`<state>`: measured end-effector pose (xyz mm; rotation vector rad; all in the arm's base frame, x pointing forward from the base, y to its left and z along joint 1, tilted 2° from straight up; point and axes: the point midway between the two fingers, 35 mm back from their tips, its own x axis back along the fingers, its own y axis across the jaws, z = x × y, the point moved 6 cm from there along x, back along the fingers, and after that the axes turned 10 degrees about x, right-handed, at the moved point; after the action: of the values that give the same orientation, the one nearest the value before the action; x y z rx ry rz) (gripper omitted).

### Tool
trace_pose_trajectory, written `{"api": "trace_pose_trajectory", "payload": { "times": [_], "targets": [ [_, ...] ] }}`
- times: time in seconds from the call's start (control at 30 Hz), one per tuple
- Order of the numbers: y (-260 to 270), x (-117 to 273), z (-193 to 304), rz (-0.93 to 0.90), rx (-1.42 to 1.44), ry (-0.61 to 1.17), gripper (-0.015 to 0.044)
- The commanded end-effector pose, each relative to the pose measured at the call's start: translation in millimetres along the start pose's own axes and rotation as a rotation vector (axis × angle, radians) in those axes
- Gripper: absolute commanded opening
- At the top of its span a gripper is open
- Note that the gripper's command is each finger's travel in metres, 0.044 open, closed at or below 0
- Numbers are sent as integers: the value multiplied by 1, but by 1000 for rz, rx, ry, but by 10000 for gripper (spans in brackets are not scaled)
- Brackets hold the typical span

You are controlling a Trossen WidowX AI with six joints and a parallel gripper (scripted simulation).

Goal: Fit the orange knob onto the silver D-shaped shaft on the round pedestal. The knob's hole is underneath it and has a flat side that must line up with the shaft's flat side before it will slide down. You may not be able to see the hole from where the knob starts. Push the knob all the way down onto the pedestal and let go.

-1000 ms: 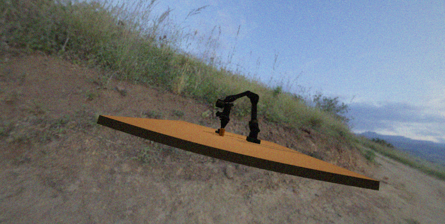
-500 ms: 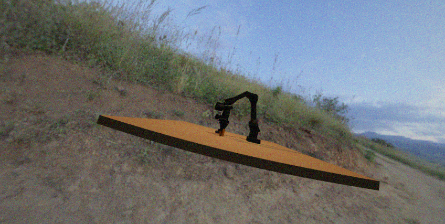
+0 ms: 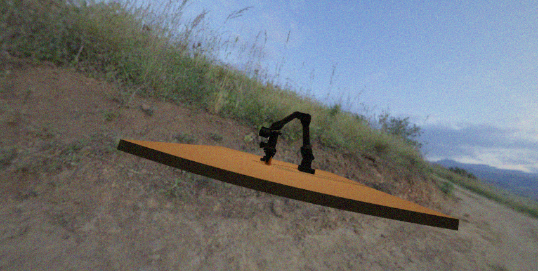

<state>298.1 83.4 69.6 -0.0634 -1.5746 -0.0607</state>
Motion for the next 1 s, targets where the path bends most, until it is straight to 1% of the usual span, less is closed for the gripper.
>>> {"api": "trace_pose_trajectory", "payload": {
  "times": [0.0,0.3,0.5,0.67,0.97],
  "targets": [
    [-1,-6,2,8,-3,13,414],
    [-1,-6,2,8,-3,13,177],
    [-1,-6,2,8,-3,13,138],
    [0,1,0,8,-3,13,6],
    [2,28,-5,8,-3,12,0]
  ]
}}
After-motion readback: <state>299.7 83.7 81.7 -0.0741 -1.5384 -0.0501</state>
